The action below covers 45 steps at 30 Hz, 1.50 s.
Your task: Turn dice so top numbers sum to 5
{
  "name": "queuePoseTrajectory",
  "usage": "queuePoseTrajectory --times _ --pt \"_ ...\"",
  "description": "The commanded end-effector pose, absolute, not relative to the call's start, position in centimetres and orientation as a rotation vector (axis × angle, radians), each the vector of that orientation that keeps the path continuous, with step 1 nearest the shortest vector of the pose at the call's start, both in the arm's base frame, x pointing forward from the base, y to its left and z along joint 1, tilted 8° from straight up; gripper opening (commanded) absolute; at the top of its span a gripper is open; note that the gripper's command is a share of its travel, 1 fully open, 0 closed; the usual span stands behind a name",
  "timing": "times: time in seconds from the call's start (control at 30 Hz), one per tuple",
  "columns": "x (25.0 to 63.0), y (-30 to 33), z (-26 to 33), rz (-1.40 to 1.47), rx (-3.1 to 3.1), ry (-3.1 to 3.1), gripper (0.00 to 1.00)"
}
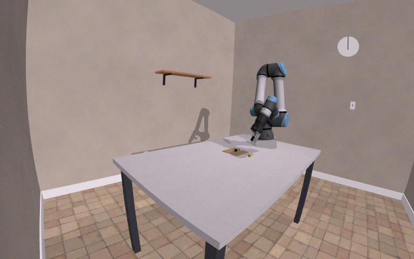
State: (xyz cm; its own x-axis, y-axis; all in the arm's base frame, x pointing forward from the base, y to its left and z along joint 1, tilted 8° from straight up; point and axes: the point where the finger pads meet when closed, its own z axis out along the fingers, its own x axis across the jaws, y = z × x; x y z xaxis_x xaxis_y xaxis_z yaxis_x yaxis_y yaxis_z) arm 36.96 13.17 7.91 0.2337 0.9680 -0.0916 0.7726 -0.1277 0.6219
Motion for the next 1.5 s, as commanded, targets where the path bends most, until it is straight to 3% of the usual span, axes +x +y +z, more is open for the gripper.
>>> queuePoseTrajectory --times 0.0,0.87,1.47 --pt "37.5 13.2 8.2 0.384 2.023 1.638 0.64" --pt "39.3 12.8 10.1 0.045 2.319 1.834 0.64" --pt "39.6 12.7 10.4 -0.01 2.361 1.86 0.64"
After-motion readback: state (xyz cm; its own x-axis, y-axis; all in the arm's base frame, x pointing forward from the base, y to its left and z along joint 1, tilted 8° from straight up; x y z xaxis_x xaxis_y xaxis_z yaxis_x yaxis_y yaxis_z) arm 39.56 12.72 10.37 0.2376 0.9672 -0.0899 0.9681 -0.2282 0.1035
